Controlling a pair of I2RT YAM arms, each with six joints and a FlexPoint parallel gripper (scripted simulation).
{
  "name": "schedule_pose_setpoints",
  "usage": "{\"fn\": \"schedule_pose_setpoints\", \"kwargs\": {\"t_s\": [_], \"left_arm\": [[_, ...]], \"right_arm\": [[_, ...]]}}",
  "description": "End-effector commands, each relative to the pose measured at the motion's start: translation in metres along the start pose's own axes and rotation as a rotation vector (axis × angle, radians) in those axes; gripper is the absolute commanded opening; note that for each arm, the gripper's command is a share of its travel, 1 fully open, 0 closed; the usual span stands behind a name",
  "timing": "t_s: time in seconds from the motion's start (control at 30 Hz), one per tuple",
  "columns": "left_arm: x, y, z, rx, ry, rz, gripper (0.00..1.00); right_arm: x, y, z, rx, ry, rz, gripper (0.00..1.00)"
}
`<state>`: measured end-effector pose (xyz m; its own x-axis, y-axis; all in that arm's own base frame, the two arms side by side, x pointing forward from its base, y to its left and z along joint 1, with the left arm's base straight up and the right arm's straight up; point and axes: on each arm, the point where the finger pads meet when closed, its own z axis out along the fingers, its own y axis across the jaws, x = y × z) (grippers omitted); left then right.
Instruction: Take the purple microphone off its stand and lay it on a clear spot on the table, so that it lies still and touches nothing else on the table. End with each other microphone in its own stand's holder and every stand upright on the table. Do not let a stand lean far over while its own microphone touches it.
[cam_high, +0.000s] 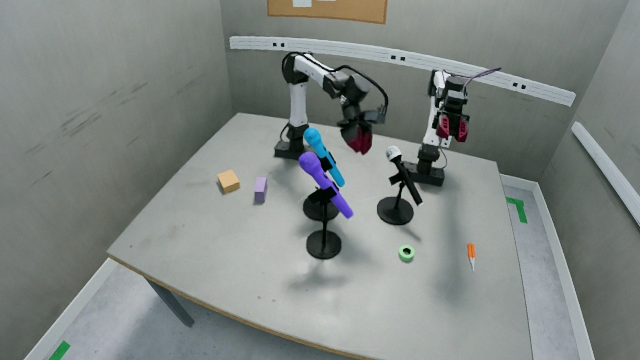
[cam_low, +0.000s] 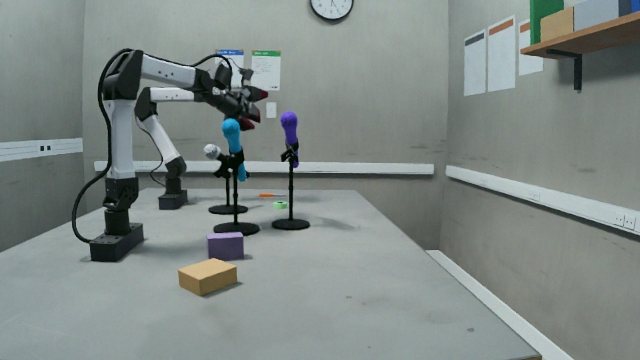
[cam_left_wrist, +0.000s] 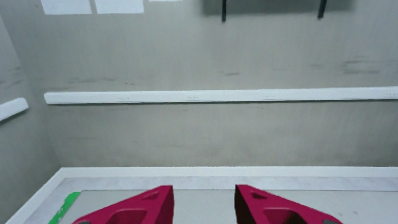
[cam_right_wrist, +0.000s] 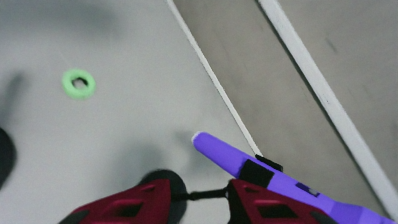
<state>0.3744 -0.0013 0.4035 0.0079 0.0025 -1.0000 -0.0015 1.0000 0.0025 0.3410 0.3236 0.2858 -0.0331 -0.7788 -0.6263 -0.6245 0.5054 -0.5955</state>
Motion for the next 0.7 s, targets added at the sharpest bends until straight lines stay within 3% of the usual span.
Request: {"fn": "schedule_pose_setpoints", "kwargs": {"t_s": [0.0, 0.33, 0.37, 0.4, 0.53, 0.67], "left_arm": [[-0.018, -0.001, -0.005, 0.002, -0.035, 0.001, 0.32], [-0.018, -0.001, -0.005, 0.002, -0.035, 0.001, 0.32], [-0.018, -0.001, -0.005, 0.002, -0.035, 0.001, 0.32], [-0.018, -0.001, -0.005, 0.002, -0.035, 0.001, 0.32], [-0.018, -0.001, -0.005, 0.002, -0.035, 0.001, 0.32], [-0.018, -0.001, -0.005, 0.002, -0.035, 0.001, 0.32]], "right_arm": [[0.004, -0.008, 0.006, 0.048, 0.124, -0.152, 0.32], [0.046, 0.007, 0.056, 0.017, 0.45, -0.561, 0.32], [0.021, -0.009, 0.04, 0.065, 0.352, -0.451, 0.32], [0.037, 0.01, 0.059, 0.021, 0.394, -0.476, 0.32], [0.07, 0.014, 0.078, -0.026, 0.567, -0.682, 0.32], [0.068, 0.013, 0.079, -0.025, 0.592, -0.738, 0.32]]}}
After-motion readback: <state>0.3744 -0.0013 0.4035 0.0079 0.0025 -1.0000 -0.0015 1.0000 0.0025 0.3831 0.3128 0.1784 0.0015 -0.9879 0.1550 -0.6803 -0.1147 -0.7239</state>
